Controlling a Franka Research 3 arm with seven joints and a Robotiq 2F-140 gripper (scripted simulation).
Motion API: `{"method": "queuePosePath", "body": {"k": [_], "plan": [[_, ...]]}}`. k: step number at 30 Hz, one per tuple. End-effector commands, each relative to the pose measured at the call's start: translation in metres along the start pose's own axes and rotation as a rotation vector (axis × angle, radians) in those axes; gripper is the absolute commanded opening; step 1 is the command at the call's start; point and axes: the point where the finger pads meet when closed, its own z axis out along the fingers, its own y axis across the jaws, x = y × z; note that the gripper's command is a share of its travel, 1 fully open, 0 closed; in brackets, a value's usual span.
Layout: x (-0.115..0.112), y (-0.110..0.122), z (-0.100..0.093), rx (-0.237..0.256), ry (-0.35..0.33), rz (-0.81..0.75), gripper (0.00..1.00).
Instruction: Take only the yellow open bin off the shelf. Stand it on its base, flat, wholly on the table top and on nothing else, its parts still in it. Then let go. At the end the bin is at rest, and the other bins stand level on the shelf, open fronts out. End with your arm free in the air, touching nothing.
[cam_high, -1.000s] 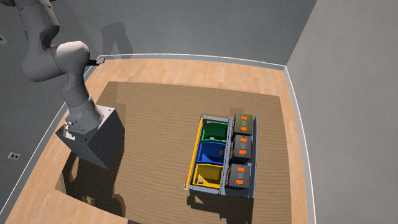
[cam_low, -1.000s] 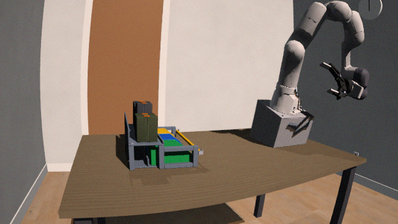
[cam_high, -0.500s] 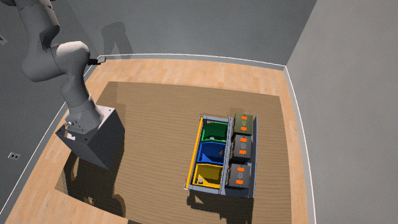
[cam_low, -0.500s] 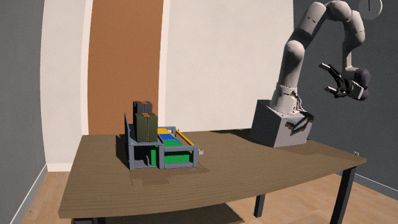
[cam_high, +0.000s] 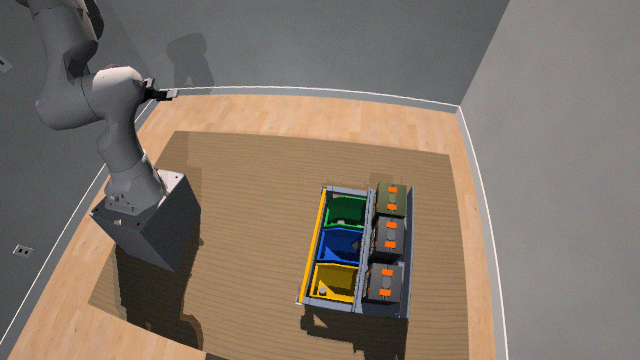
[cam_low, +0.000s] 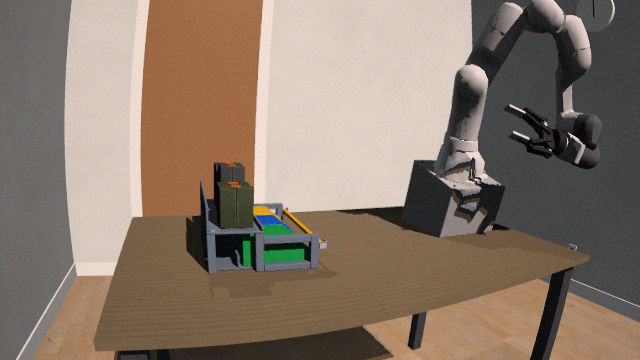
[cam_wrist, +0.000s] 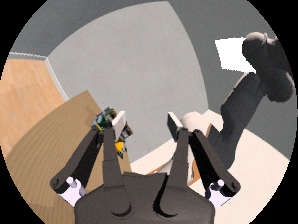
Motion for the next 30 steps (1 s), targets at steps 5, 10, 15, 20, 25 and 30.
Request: {"method": "queuePosePath", "body": {"k": [5,10,15,20,25,30], "plan": [[-0.002,-0.013,0.052,-0.139,-0.138,-0.046,0.57],[-0.002,-0.013,0.052,-0.139,-0.138,-0.046,0.57],[-0.002,-0.013,0.052,-0.139,-0.138,-0.046,0.57],[-0.01,-0.014,0.088,-0.257,-0.25,-0.073,0.57],[-0.012,-0.015,0.097,-0.285,-0.279,-0.083,0.57],[-0.012,-0.015,0.097,-0.285,-0.279,-0.083,0.57]]}}
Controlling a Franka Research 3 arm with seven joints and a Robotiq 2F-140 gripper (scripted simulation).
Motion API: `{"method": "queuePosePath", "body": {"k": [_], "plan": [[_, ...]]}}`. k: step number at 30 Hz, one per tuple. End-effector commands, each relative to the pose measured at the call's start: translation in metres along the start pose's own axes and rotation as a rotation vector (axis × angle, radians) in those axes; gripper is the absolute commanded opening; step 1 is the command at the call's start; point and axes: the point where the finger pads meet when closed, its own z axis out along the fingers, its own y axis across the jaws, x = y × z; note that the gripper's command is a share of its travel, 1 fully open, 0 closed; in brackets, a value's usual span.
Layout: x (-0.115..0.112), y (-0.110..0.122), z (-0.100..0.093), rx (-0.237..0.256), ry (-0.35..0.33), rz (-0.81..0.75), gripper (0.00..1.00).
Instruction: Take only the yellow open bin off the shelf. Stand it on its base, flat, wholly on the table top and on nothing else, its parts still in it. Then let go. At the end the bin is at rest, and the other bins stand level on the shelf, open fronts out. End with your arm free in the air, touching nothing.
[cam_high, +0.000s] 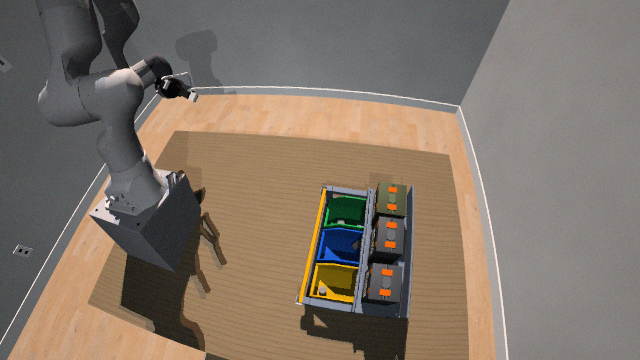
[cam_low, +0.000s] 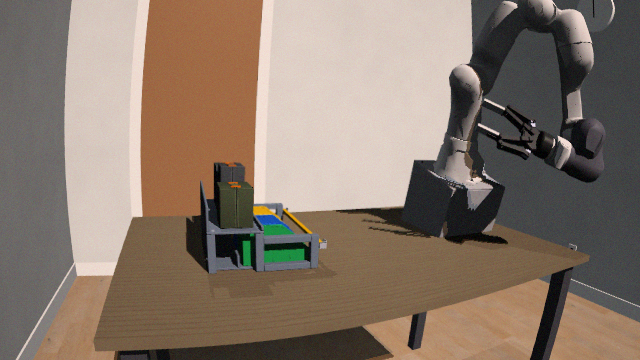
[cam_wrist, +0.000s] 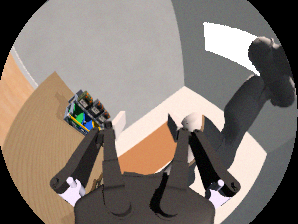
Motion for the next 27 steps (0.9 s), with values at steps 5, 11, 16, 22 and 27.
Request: {"method": "queuePosePath", "body": {"k": [5,11,16,22,27], "plan": [[-0.002,-0.004,0.018,-0.056,-0.056,-0.022,0.57],[-0.004,-0.011,0.046,-0.143,-0.14,-0.052,0.57],[-0.004,-0.011,0.046,-0.143,-0.14,-0.052,0.57],[-0.007,-0.011,0.064,-0.204,-0.196,-0.059,0.57],[-0.014,-0.013,0.092,-0.29,-0.28,-0.089,0.57]]}}
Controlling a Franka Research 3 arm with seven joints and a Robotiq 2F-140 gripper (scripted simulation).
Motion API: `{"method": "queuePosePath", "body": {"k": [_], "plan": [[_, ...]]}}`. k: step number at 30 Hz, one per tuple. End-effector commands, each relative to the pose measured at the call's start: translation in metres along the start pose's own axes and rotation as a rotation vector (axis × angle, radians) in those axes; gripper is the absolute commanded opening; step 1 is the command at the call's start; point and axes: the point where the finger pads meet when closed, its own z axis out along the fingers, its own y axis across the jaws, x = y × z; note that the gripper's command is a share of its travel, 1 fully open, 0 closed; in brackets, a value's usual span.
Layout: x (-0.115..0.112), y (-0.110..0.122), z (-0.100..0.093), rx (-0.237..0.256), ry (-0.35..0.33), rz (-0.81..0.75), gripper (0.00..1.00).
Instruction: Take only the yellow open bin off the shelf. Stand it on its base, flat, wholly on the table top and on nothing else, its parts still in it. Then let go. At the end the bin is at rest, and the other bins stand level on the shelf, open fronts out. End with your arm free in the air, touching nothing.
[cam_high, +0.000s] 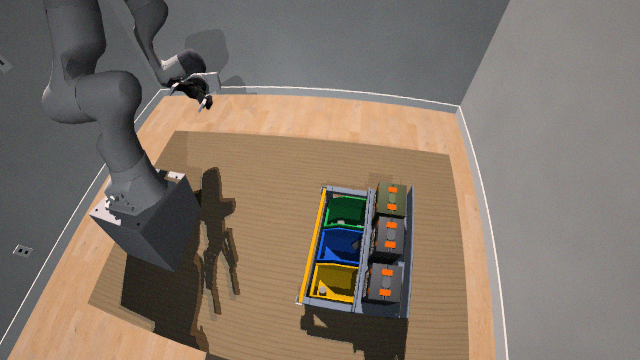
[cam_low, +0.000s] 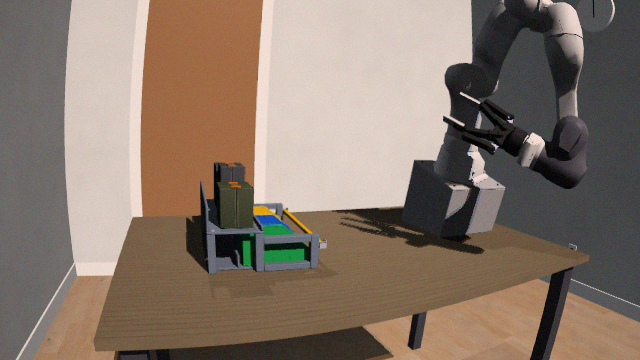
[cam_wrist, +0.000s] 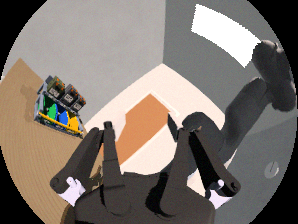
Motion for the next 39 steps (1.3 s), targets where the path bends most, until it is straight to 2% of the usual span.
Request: {"method": "queuePosePath", "body": {"k": [1,10,15,27,32,39], "plan": [[-0.002,-0.005,0.009,-0.025,-0.026,-0.029,0.57],[-0.002,-0.005,0.009,-0.025,-0.026,-0.029,0.57],[-0.006,-0.012,0.055,-0.172,-0.165,-0.066,0.57],[-0.006,-0.012,0.055,-0.172,-0.165,-0.066,0.57],[-0.017,-0.013,0.1,-0.32,-0.305,-0.103,0.57],[-0.017,-0.013,0.1,-0.32,-0.305,-0.103,0.57]]}}
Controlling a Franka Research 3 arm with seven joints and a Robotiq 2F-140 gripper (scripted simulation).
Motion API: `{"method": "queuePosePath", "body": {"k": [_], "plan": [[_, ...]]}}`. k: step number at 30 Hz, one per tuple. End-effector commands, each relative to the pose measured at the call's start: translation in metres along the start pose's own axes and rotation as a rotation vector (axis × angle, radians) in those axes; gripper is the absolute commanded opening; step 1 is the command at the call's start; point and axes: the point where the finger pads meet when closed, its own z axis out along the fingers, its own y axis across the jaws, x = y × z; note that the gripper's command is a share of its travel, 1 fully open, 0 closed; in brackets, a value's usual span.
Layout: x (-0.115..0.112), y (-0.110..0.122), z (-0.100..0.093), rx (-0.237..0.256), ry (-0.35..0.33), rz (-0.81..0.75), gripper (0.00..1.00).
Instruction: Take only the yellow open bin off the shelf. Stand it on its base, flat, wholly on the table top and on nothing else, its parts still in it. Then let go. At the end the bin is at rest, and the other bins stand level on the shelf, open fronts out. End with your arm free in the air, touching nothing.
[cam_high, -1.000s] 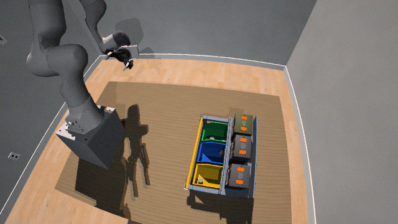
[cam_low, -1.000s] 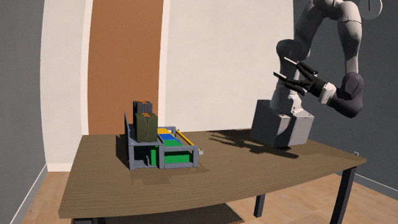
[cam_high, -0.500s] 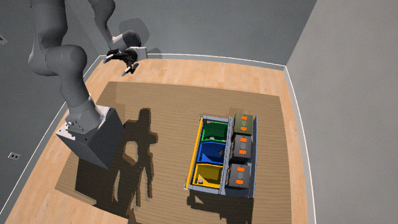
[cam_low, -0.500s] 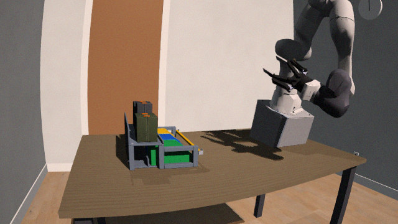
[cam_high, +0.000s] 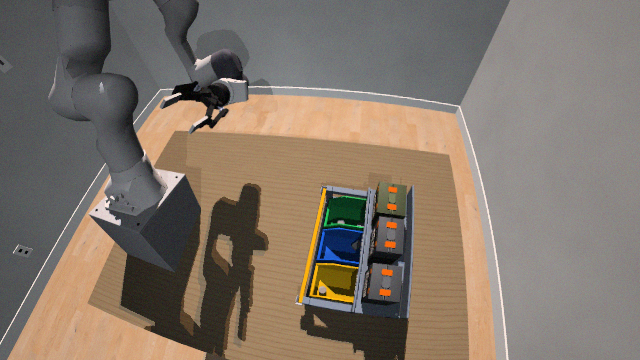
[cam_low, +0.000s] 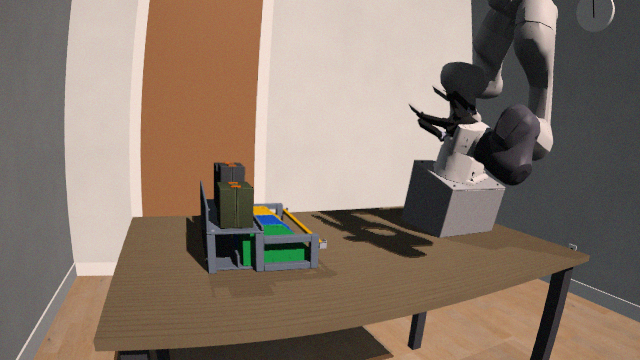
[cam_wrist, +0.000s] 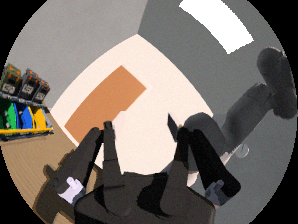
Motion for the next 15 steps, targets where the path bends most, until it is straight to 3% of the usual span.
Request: {"method": "queuePosePath", "body": {"k": [1,5,10,15], "plan": [[-0.002,-0.002,-0.001,0.004,-0.001,-0.019,0.57],[-0.002,-0.002,-0.001,0.004,-0.001,-0.019,0.57],[-0.005,-0.011,0.045,-0.143,-0.141,-0.056,0.57],[-0.005,-0.011,0.045,-0.143,-0.141,-0.056,0.57]]}}
